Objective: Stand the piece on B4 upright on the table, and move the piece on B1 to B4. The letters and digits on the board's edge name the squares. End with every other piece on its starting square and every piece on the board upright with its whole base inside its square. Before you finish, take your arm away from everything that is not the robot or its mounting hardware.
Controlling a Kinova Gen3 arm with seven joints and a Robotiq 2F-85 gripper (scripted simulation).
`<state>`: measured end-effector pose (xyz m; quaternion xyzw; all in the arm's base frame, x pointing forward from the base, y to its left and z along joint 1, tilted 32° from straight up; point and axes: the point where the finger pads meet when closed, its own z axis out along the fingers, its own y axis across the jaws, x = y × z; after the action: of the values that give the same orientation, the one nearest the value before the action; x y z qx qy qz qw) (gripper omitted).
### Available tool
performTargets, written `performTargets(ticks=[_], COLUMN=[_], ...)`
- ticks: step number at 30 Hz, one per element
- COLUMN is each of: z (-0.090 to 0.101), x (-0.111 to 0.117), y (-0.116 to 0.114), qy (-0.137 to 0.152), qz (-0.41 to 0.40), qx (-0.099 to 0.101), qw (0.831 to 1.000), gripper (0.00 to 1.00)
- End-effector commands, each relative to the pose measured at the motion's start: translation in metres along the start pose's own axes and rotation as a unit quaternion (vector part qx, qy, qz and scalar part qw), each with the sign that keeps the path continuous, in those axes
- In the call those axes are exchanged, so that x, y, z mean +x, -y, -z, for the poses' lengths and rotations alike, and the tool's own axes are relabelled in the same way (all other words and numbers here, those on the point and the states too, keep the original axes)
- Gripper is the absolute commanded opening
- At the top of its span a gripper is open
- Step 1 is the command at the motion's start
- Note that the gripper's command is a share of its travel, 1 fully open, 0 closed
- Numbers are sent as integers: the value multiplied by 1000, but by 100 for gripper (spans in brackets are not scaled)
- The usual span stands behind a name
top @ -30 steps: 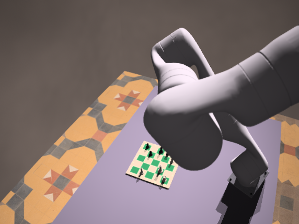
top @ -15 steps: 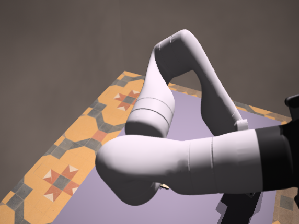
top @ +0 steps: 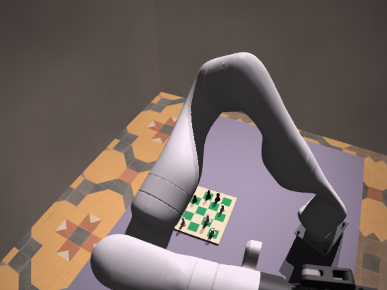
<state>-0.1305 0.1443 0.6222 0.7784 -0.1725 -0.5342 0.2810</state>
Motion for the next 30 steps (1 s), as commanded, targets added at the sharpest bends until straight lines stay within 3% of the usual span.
performTargets(ticks=[1, 3, 9, 15, 18, 20, 30], z=[-4, -4, 20, 50, 68, 68, 132], x=[7, 7, 43, 94, 123, 123, 223], y=[41, 41, 139, 227, 265, 265, 358], qy=[-24, -24, -58, -99, -121, -121, -202], qz=[-35, -35, -113, -191, -227, -227, -328], qx=[27, 27, 112, 193, 232, 232, 347], qw=[999, 999, 986, 957, 938, 938, 855], gripper=[100, 100, 100, 100, 100, 100, 100])
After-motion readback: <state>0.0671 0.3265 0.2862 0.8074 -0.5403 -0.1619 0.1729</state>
